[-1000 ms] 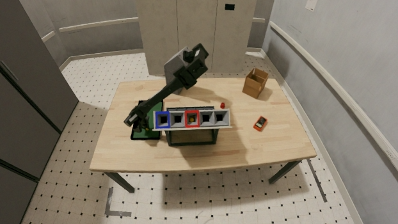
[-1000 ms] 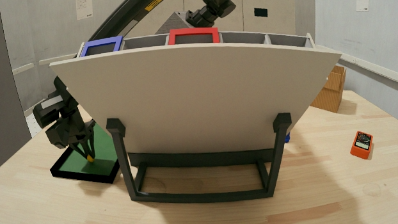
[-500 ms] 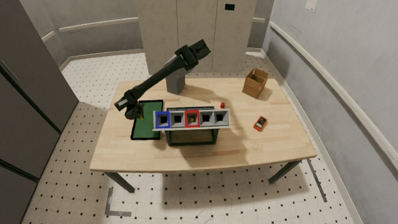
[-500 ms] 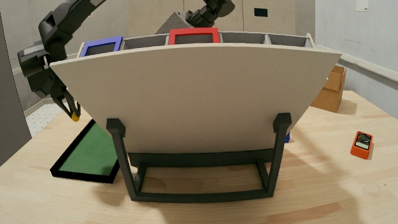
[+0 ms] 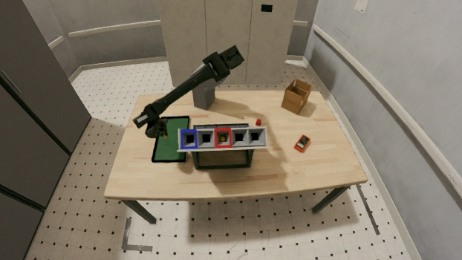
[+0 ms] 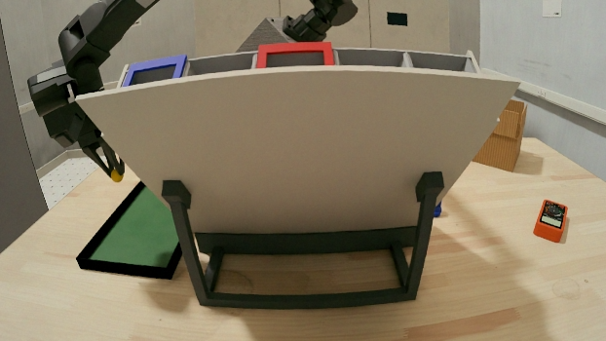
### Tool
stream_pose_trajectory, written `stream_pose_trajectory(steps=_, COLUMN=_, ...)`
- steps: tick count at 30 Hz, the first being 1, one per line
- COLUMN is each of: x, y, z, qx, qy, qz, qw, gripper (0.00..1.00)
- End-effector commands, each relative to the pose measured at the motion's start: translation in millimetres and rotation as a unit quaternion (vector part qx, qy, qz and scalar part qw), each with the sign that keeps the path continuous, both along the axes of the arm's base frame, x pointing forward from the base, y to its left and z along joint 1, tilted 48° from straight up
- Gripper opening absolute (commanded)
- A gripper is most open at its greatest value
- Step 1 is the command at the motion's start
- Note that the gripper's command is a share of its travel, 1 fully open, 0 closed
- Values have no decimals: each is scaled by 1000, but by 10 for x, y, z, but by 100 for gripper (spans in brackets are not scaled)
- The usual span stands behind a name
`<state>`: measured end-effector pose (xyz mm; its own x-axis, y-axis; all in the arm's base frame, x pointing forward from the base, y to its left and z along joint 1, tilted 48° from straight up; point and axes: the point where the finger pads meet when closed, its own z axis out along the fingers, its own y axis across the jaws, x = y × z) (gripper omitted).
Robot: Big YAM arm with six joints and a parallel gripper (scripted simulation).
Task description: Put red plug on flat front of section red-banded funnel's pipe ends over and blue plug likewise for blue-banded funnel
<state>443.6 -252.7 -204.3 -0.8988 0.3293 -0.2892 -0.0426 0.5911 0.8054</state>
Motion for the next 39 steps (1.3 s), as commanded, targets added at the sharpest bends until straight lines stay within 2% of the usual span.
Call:
stream_pose_trajectory(steps=1, x=65, y=-35, z=11, qx=-3, qy=1, qz=-2, qw=1000, gripper=0)
stream_pose_trajectory(steps=39, x=59, y=-51, z=20, qx=-11, qy=-17, qz=11, qw=1000, gripper=0)
